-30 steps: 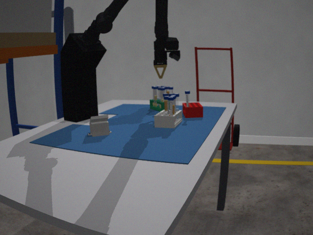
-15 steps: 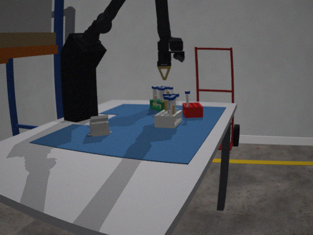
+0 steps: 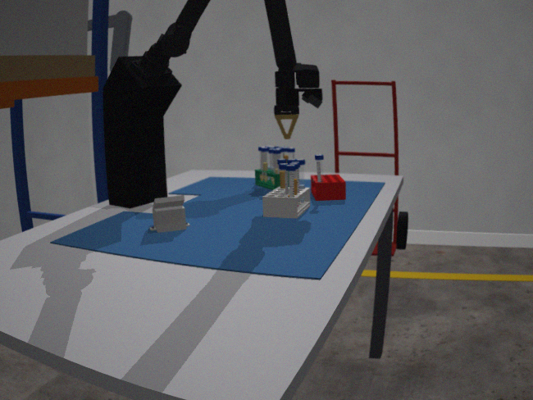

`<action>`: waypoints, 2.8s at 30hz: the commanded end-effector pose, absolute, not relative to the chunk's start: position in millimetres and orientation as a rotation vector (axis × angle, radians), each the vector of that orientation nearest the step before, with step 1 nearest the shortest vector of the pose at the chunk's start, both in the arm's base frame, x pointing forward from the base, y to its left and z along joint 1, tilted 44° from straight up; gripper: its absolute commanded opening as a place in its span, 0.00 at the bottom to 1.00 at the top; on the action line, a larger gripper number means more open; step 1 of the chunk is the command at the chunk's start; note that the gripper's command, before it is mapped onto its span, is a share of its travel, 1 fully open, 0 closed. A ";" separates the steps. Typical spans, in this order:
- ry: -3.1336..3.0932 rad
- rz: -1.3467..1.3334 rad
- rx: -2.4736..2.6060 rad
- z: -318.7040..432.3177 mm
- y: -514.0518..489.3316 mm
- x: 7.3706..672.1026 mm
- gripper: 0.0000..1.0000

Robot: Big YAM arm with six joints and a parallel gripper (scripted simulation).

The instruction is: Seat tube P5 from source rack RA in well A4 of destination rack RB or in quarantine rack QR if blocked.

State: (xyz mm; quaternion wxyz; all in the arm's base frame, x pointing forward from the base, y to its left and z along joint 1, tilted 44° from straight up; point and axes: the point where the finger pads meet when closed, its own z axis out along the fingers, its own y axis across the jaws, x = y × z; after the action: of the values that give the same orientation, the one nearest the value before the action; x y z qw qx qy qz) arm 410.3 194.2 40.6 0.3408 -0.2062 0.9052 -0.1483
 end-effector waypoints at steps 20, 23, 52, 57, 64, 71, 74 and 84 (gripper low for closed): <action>2.330 -0.381 -0.561 68.4 179.3 433.8 0.00; 2.330 -0.381 -0.561 68.4 179.3 433.8 0.00; 2.353 -0.046 0.277 65.6 179.0 432.1 0.00; 2.329 0.018 0.433 65.5 178.9 432.0 0.00; 2.267 0.129 0.703 65.3 178.7 432.0 0.00; 2.207 0.208 0.891 65.2 178.6 431.9 0.00; 2.203 0.212 0.902 65.2 178.7 431.8 0.00; 2.193 0.206 0.895 85.4 138.1 441.5 0.00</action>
State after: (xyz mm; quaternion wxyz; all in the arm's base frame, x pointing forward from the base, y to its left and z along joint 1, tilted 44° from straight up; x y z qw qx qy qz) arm 437.7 145.6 68.6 0.3616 0.3552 0.8587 0.0761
